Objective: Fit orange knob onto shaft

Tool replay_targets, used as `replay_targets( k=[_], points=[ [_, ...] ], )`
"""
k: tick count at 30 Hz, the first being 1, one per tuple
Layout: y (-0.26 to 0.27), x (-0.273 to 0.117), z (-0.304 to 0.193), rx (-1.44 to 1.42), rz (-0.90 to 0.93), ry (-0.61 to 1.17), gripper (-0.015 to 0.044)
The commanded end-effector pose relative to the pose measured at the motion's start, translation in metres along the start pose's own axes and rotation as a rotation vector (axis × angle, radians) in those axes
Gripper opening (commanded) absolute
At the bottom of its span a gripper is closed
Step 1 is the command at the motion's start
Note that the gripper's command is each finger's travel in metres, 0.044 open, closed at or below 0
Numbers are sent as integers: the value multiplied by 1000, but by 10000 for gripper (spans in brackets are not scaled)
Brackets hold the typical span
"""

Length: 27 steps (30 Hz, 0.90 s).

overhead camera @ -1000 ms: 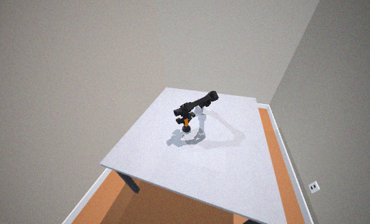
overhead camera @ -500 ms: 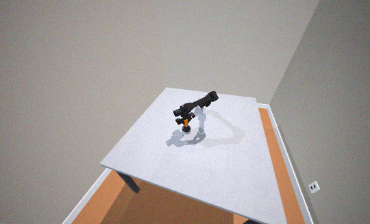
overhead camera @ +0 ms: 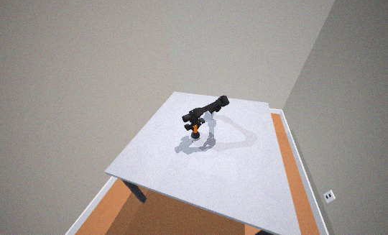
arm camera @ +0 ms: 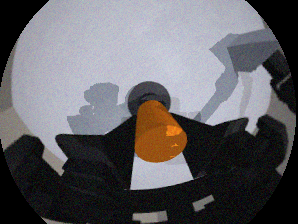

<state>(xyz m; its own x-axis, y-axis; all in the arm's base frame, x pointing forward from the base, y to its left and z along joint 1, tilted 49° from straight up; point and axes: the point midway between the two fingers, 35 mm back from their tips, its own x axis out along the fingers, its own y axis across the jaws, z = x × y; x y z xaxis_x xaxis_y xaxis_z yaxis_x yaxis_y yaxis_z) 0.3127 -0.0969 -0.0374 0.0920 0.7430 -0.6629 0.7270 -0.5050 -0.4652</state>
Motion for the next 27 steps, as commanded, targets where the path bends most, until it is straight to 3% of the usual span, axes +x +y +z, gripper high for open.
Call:
replay_targets(
  k=[1,27],
  points=[
    [-2,1,2,5,-2,1,0],
    [-2,5,1,1,-2,1,0]
  ],
)
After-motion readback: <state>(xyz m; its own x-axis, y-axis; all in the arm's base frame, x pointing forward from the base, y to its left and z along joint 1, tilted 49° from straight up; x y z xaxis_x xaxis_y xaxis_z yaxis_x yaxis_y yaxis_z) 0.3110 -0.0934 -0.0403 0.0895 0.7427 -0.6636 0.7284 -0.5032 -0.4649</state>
